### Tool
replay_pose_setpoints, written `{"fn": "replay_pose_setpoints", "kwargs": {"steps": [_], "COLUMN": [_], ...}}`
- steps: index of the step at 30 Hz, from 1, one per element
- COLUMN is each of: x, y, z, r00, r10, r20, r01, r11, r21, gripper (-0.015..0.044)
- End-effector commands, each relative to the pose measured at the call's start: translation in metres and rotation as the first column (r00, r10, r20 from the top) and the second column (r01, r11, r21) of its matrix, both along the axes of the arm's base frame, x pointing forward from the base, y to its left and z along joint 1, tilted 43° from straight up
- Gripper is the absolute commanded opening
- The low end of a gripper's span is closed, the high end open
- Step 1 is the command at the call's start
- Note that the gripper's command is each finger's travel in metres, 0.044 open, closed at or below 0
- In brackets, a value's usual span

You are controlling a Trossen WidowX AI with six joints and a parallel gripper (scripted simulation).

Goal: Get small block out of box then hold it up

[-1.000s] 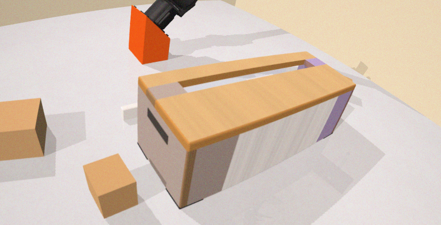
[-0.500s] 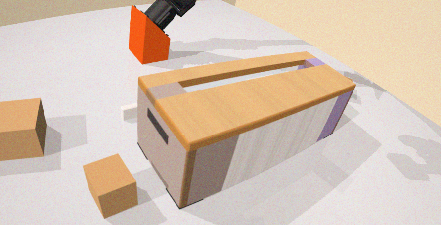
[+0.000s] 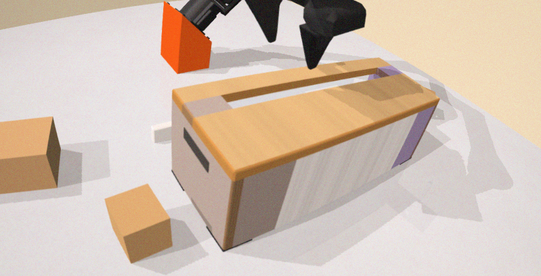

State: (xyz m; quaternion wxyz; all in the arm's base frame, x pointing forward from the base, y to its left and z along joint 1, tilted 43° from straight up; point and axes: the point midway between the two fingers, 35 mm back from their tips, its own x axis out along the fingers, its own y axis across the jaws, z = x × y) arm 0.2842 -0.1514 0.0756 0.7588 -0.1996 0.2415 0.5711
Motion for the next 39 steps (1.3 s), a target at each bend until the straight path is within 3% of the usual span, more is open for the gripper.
{"fn": "replay_pose_setpoints", "kwargs": {"steps": [1,39], "x": [-0.004,0.005], "y": [0.001,0.040], "z": [0.002,-0.038], "r00": [1.000,1.000], "r10": [-0.006,-0.007], "r20": [-0.024,-0.023], "r01": [0.006,0.007], "r11": [1.000,1.000], "r21": [0.015,0.015], "gripper": [0.0400,0.0400]}}
